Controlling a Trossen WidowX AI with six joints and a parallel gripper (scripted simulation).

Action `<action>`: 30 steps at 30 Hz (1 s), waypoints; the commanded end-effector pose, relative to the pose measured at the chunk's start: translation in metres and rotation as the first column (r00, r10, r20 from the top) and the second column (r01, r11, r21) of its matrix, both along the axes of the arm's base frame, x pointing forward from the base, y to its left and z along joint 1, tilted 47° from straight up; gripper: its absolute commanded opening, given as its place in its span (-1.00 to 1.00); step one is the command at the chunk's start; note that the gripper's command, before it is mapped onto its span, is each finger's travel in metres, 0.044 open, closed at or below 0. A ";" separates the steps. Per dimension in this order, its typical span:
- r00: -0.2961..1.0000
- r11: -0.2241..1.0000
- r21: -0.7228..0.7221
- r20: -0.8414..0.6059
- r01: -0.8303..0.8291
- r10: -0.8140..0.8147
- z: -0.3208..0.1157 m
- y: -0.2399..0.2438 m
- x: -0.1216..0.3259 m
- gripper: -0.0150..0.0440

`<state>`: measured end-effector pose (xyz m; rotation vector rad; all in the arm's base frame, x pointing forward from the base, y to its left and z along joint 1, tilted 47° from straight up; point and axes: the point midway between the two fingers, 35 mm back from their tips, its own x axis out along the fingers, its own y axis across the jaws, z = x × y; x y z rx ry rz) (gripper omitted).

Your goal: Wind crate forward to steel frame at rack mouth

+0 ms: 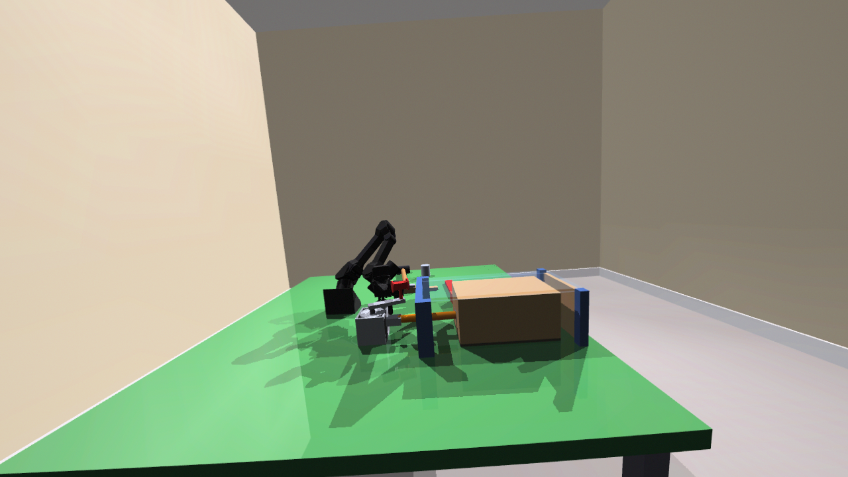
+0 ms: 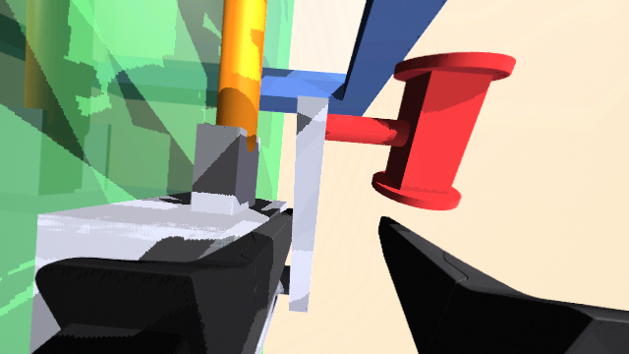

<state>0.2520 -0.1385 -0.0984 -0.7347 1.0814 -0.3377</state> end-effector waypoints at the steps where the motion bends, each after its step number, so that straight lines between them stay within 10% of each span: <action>1: 1.000 1.000 0.014 -0.002 -0.010 0.010 -0.002 0.003 0.000 0.32; 30: 1.000 1.000 0.000 0.000 0.000 0.000 -0.003 0.002 -0.002 0.32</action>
